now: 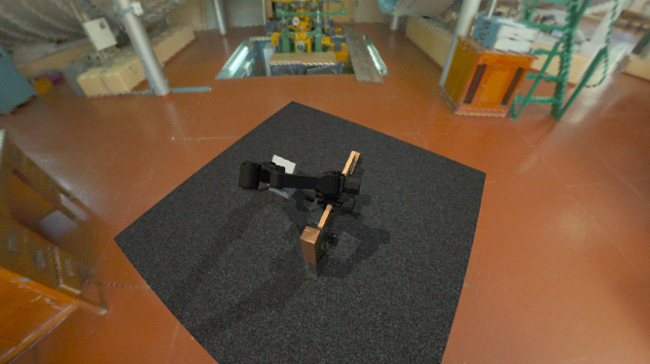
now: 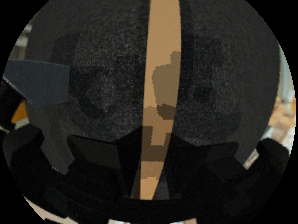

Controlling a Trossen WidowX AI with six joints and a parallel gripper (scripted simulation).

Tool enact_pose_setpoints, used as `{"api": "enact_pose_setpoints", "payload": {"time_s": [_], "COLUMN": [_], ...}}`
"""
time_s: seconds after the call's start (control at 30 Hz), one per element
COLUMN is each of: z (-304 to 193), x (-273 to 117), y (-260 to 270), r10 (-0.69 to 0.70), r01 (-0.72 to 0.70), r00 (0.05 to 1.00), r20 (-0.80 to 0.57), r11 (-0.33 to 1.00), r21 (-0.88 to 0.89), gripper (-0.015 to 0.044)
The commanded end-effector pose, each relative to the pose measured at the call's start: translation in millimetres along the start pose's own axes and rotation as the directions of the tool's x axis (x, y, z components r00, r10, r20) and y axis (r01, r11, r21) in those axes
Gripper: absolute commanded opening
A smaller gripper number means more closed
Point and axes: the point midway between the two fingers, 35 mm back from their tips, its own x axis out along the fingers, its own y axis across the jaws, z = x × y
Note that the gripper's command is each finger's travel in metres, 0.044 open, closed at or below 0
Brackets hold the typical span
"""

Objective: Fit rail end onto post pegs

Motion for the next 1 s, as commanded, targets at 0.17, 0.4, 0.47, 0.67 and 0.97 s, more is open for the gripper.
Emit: {"api": "enact_pose_setpoints", "payload": {"time_s": [0.17,0.4,0.47,0.67,0.97], "z": [-4.8,-7.0,-7.6,-9.4,-12.2], "x": [-2.9,-3.2,-3.4,-4.0,-4.2], "y": [-2.5,-2.7,-2.8,-2.8,-2.7], "r10": [-0.012,-0.012,-0.012,-0.012,-0.012], "r01": [0.012,0.012,0.012,0.012,0.012], "r00": [1.0,1.0,1.0,1.0,1.0], "r20": [0.001,0.001,0.001,0.0,0.0], "r11": [1.0,1.0,1.0,1.0,1.0], "r21": [0.001,0.001,0.001,0.001,0.001], "gripper": [0.0,0.0,0.0,0.0,0.0]}}
